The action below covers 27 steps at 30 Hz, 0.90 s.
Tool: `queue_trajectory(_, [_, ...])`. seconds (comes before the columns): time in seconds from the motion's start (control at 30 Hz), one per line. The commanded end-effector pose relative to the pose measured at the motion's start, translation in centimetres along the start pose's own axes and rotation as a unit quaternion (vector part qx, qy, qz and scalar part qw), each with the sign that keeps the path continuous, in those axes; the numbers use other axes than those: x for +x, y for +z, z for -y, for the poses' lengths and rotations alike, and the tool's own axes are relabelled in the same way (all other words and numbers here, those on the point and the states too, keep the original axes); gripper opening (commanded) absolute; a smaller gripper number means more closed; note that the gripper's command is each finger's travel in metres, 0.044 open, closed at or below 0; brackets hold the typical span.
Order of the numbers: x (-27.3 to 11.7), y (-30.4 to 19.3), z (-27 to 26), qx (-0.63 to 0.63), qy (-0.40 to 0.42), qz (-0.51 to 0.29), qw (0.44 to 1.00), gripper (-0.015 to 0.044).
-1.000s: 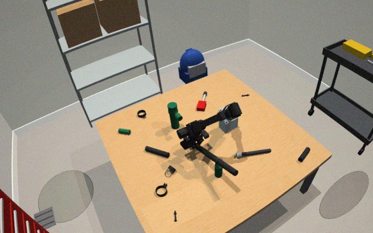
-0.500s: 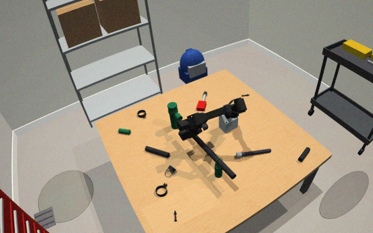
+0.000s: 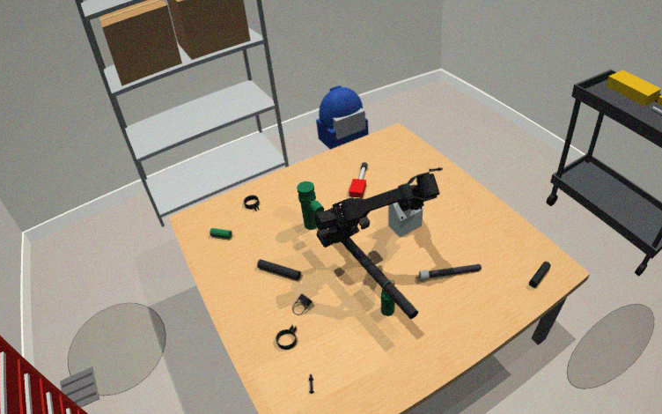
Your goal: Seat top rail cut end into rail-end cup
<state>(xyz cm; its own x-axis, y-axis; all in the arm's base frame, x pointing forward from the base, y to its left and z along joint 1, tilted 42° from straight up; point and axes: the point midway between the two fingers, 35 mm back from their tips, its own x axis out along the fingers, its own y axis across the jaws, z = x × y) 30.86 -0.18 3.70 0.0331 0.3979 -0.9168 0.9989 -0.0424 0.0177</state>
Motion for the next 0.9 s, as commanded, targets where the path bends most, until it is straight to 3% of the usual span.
queue_trajectory(0.0, [0.04,-0.02,0.02,0.0,0.0,-0.001,1.0,0.0])
queue_trajectory(0.87, [-0.75,0.92,-0.42,0.0,0.0,-0.001,1.0,0.0])
